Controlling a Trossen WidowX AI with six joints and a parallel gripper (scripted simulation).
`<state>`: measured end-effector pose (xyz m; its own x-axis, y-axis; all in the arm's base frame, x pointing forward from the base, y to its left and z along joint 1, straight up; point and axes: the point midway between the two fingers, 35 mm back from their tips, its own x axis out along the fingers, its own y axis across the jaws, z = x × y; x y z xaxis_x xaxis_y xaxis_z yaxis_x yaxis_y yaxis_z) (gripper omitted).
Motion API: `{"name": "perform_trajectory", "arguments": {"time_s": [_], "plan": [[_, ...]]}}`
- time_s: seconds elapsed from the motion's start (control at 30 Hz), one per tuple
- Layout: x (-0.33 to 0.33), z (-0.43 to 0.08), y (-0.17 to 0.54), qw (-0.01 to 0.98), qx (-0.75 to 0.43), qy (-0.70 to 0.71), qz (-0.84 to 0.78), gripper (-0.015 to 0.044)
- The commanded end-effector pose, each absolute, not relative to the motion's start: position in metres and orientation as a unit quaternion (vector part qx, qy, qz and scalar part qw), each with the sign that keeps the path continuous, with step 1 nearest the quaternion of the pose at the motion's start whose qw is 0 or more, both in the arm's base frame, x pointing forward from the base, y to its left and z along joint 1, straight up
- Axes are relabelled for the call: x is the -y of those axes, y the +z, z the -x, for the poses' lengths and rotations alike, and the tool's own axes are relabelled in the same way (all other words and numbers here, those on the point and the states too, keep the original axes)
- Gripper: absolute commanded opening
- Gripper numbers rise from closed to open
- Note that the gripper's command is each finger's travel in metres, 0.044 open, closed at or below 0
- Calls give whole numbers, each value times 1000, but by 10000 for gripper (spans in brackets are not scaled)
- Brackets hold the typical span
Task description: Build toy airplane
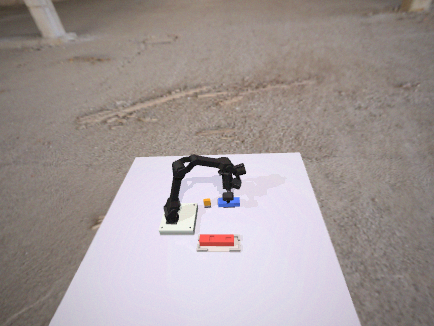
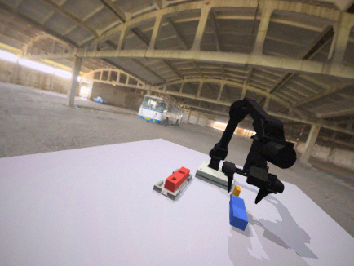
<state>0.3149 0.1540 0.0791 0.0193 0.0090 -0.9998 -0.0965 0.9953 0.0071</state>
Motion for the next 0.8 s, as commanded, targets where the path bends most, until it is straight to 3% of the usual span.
{"name": "perform_trajectory", "arguments": {"time_s": [0.0,0.77], "plan": [[-156,-316,71,715,-697,38,28,440],[-157,-317,35,715,-697,38,28,440]]}}
